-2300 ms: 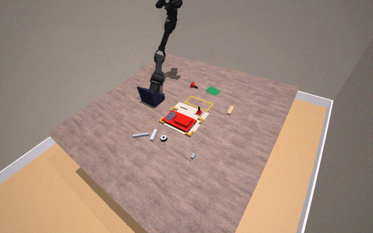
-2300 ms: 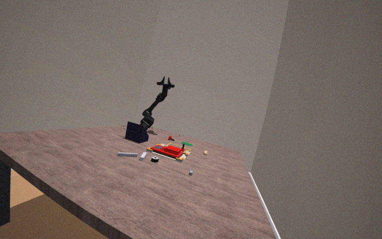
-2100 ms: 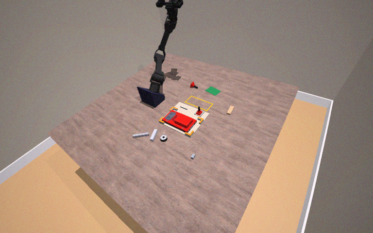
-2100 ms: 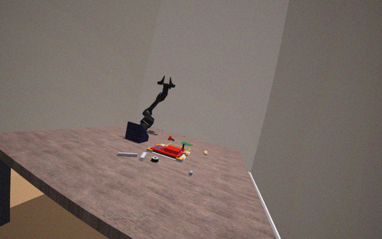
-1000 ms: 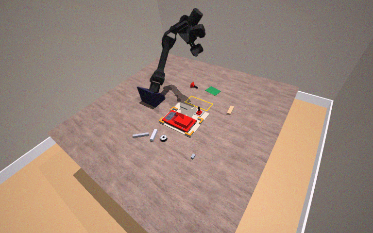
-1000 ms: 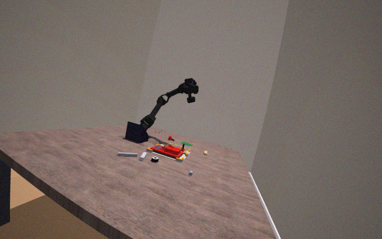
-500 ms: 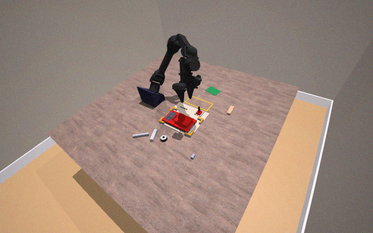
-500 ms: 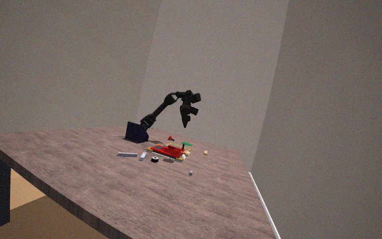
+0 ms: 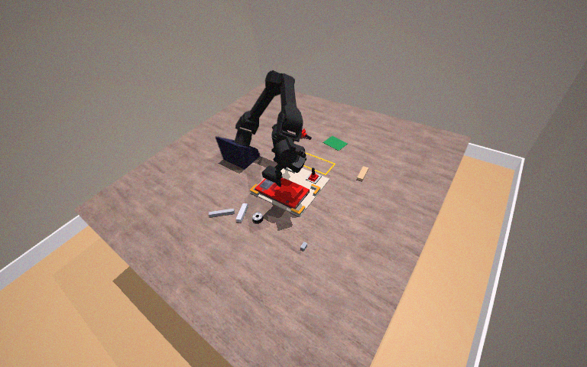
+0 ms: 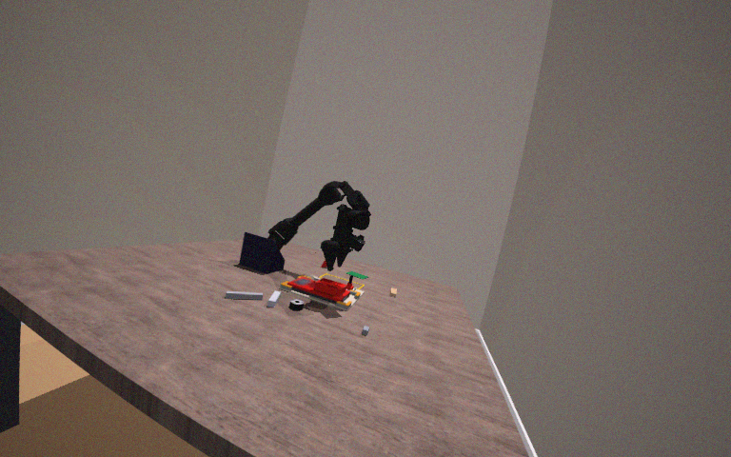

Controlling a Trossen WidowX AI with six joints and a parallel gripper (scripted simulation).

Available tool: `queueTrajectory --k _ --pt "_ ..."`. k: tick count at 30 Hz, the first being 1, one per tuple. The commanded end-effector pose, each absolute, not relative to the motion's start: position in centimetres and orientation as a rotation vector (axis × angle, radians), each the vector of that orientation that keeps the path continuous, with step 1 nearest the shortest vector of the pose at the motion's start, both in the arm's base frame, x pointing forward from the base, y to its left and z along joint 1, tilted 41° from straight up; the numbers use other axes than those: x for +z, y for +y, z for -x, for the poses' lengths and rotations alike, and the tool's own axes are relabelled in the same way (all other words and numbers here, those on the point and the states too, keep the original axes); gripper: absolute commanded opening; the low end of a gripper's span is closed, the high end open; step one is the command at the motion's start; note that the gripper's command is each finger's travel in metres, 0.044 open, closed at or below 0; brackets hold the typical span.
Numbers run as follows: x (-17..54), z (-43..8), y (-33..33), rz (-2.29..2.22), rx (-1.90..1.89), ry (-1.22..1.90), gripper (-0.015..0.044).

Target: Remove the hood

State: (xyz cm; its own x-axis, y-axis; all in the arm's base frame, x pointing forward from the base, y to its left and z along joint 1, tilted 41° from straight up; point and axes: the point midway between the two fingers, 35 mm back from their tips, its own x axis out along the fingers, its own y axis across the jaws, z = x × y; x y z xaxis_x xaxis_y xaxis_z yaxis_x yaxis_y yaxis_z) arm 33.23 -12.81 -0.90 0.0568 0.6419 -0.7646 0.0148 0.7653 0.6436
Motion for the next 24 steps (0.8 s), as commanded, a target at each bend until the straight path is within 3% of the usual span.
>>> queueTrajectory --k 1,24 --pt "-1.0 -33.3 -12.6 -0.571 0.524 1.444 0.044" --pt "-2.6 -33.5 -11.0 -0.571 0.524 1.444 0.044"
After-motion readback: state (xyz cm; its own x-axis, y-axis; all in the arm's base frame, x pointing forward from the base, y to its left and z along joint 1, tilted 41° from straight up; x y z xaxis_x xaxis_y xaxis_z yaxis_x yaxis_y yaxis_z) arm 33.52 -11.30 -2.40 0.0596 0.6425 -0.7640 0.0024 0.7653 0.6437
